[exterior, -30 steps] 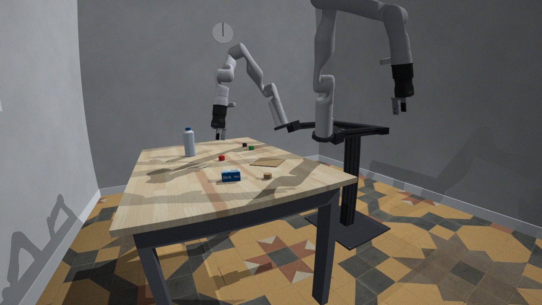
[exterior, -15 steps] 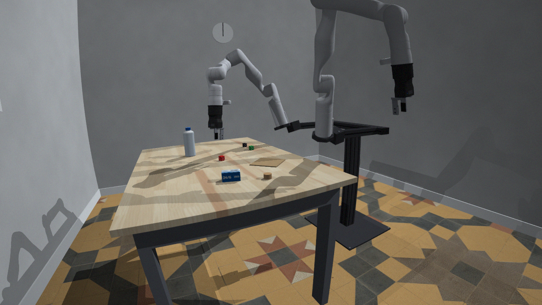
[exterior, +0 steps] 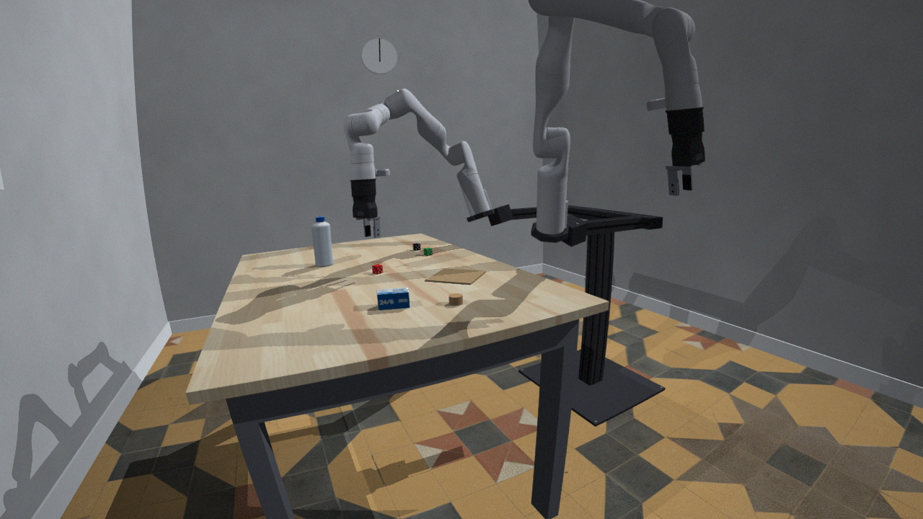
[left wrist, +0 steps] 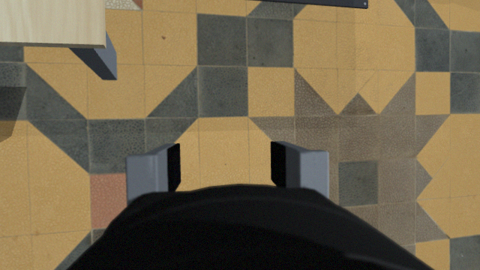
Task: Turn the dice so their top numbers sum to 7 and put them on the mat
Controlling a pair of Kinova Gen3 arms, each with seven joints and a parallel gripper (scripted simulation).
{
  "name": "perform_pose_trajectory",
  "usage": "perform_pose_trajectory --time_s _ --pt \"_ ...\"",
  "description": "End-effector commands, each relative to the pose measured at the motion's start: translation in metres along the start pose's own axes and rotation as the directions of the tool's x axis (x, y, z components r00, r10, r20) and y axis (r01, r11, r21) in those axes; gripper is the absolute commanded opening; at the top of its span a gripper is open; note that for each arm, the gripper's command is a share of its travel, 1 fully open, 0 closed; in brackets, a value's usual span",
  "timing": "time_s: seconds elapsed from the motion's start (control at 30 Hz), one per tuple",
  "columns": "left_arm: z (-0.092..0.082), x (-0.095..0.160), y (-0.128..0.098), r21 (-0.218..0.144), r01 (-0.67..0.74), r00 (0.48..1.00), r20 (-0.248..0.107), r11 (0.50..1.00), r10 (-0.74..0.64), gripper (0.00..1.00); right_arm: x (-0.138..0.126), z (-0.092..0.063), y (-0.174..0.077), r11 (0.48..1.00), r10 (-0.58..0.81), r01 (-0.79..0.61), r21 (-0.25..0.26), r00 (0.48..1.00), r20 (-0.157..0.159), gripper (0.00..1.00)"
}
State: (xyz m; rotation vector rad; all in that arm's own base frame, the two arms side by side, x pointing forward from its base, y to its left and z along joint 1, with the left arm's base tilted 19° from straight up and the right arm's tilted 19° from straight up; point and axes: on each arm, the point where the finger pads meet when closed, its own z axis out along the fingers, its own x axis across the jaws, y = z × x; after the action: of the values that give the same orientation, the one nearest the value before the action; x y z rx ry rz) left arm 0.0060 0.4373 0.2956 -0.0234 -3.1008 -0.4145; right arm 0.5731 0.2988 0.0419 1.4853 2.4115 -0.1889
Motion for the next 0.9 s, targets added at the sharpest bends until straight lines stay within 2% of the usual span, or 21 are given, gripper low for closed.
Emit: perform_pose_trajectory --time_s 0.0,0.33,0.37,0.87 --pt "-0.0007 0.0003 0.0004 -0.002 0.000 1.000 0.000 1.000 0.000 1.00 0.0002 -0.0016 0.0008 1.000 0.000 0.000 -0.002 1.000 -0.001 0.79" --pt "-0.0007 0.0003 0.0004 -0.002 0.000 1.000 0.000 1.000 0.000 1.00 0.0003 -0.0019 0.0008 1.000 0.000 0.000 0.004 1.000 -0.002 0.79" --pt "-0.0007 0.0003 0.0004 -0.002 0.000 1.000 0.000 1.000 0.000 1.00 0.0003 -0.0019 0.0008 1.000 0.000 0.000 0.004 1.000 -0.002 1.00" --pt "-0.0007 0.0003 0.0004 -0.002 0.000 1.000 0.000 1.000 0.000 1.00 0.0004 -0.0018 0.0007 1.000 0.003 -0.003 0.004 1.000 -0.002 1.00"
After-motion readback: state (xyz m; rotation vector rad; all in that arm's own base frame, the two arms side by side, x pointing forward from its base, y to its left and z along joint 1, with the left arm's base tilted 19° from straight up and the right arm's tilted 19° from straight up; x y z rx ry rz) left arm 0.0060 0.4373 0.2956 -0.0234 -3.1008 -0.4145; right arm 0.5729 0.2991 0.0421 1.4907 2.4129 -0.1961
